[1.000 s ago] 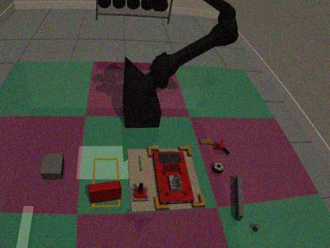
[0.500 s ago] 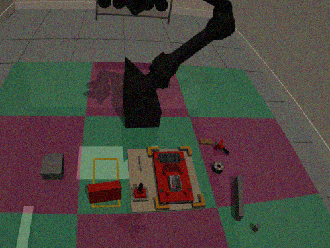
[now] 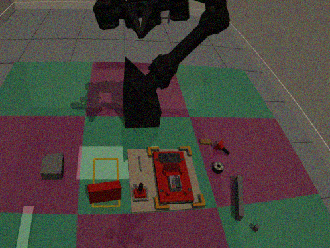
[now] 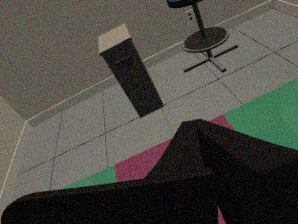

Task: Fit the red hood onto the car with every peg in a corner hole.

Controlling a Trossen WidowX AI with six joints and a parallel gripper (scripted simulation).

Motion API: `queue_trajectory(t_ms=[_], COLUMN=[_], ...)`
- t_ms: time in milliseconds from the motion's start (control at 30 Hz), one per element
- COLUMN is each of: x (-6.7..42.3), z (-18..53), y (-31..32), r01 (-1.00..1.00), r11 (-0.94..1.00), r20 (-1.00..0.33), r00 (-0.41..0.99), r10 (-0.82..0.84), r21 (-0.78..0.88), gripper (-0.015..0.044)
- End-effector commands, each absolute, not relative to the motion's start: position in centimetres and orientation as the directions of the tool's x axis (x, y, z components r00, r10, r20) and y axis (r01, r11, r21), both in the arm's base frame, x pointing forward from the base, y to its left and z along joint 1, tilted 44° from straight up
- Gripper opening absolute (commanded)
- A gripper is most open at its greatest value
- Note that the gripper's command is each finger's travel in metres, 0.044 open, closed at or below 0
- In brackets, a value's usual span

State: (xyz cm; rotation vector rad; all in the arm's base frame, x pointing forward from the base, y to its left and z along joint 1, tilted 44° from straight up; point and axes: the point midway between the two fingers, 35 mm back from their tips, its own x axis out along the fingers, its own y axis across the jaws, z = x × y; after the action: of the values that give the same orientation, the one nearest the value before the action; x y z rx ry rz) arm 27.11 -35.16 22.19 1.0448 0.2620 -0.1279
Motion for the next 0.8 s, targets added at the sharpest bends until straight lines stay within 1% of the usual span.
queue_trajectory(t_ms=[0, 233, 433, 600, 767], x=[29.6, 33.3, 36.0, 37.7, 39.0], z=[19.1, 13.9, 9.5, 5.8, 2.2], y=[-34.9, -33.3, -31.1, -28.8, -26.0], r01=[0.219, 0.118, -0.06, -0.257, -0.475], r11=[0.634, 0.823, 0.919, 0.931, 0.867], r20=[-0.341, -0.452, -0.536, -0.596, -0.649], r00=[0.937, 0.874, 0.797, 0.715, 0.615], r10=[0.075, 0.179, 0.279, 0.364, 0.448], r21=[0.742, 0.555, 0.389, 0.26, 0.149], gripper=[0.0, 0.0, 0.0, 0.0, 0.0])
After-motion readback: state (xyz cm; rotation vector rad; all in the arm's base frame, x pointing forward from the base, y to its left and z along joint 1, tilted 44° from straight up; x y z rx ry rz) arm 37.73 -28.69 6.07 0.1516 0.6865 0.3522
